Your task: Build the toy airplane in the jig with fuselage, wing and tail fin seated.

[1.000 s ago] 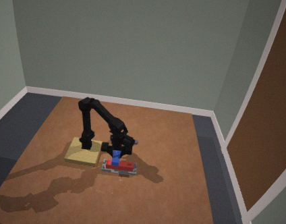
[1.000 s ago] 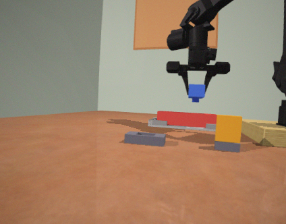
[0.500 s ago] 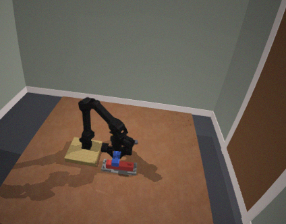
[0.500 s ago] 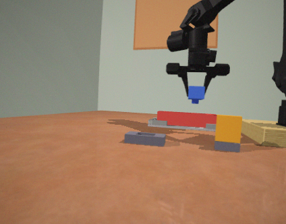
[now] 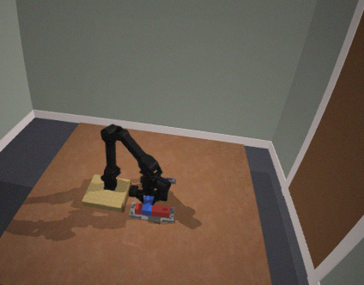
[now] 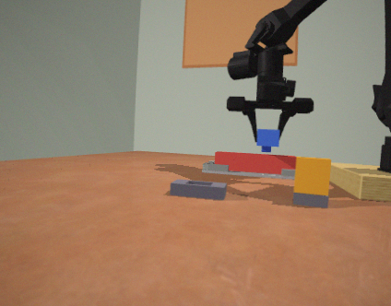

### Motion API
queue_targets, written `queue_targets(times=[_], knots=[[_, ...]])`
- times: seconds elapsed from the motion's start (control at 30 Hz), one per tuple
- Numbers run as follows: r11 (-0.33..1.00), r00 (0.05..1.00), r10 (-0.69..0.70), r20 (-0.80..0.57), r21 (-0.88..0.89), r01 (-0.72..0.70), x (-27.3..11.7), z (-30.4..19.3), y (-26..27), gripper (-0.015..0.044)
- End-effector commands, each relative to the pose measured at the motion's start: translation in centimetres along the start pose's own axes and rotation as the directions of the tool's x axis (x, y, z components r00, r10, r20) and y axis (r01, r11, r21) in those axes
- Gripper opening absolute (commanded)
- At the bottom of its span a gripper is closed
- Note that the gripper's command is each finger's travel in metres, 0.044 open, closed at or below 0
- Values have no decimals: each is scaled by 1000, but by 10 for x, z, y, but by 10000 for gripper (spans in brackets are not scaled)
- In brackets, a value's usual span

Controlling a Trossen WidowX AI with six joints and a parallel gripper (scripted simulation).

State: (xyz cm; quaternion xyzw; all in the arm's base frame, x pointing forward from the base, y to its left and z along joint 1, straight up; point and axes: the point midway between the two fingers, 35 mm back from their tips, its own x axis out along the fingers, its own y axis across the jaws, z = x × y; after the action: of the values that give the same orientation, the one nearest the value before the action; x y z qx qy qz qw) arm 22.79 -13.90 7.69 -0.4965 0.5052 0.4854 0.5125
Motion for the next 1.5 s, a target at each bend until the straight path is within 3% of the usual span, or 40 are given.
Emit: queue_targets(times=[0.0,0.2,0.37,0.53,1.07,1.37,1.47], knots=[[1000,1000,2,-4,-3,-2,7,-1,1,195],[1000,1000,2,-4,-3,-2,11,0,1,195],[1000,1000,2,1,0,-2,9,0,1,161],[1000,1000,2,1,0,-2,9,0,1,30],[1000,1000,2,1,0,-2,9,0,1,440],[1000,1000,2,1,0,-2,7,0,0,440],[1000,1000,2,-1,-1,-2,-26,-1,-2,440]])
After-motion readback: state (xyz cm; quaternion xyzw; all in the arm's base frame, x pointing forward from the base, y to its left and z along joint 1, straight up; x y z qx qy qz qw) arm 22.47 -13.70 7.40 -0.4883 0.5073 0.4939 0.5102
